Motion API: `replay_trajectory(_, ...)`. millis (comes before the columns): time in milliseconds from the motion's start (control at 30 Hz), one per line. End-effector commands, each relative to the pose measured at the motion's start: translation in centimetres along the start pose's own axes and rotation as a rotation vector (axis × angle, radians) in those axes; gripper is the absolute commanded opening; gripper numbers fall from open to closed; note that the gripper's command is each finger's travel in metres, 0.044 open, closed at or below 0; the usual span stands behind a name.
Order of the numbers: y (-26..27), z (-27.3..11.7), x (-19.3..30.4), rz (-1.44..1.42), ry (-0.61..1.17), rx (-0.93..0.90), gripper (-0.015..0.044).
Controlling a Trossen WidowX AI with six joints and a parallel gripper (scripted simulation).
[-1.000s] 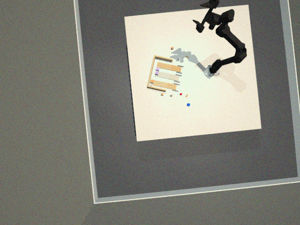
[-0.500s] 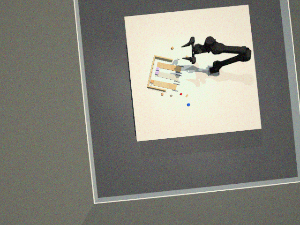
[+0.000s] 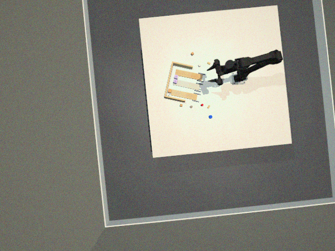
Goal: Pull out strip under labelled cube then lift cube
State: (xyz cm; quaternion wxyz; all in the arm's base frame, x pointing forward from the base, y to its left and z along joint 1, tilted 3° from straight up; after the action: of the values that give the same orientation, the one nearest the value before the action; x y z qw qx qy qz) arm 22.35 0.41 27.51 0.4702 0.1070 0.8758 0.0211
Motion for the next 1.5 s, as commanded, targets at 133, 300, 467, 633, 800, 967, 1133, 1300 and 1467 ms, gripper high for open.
replay_trajectory(133,0.9,2.8,-1.7,0.078,0.203,0.046,0.0242)
replay_trajectory(300,1.8,6.7,-3.1,0.161,0.417,0.113,0.0111)
replay_trajectory(467,2.7,11.0,-3.6,0.245,0.621,0.21,0.0)
replay_trajectory(633,3.3,15.4,-3.0,0.32,0.815,0.333,0.0)
replay_trajectory(800,3.3,16.4,-2.7,0.339,0.867,0.376,0.0)
replay_trajectory(967,3.3,16.6,-2.5,0.339,0.867,0.376,0.0)
replay_trajectory(1133,3.2,17.1,-1.9,0.339,0.866,0.376,0.0)
replay_trajectory(1300,3.0,17.7,-1.3,0.339,0.866,0.376,0.0)
replay_trajectory(1467,2.9,18.2,-0.7,0.339,0.866,0.376,0.0)
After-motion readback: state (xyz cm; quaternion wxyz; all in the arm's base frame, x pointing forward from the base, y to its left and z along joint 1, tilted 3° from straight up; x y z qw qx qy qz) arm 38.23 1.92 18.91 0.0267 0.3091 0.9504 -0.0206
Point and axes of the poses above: the point midway between the two fingers, 35 mm back from their tips, its own z axis out along the fingers, its own y axis across the jaws, x = y × z, the point moved 10 cm from there along -z, back along the fingers, and after that the axes turned 14 degrees about z, right-handed, at the moved point
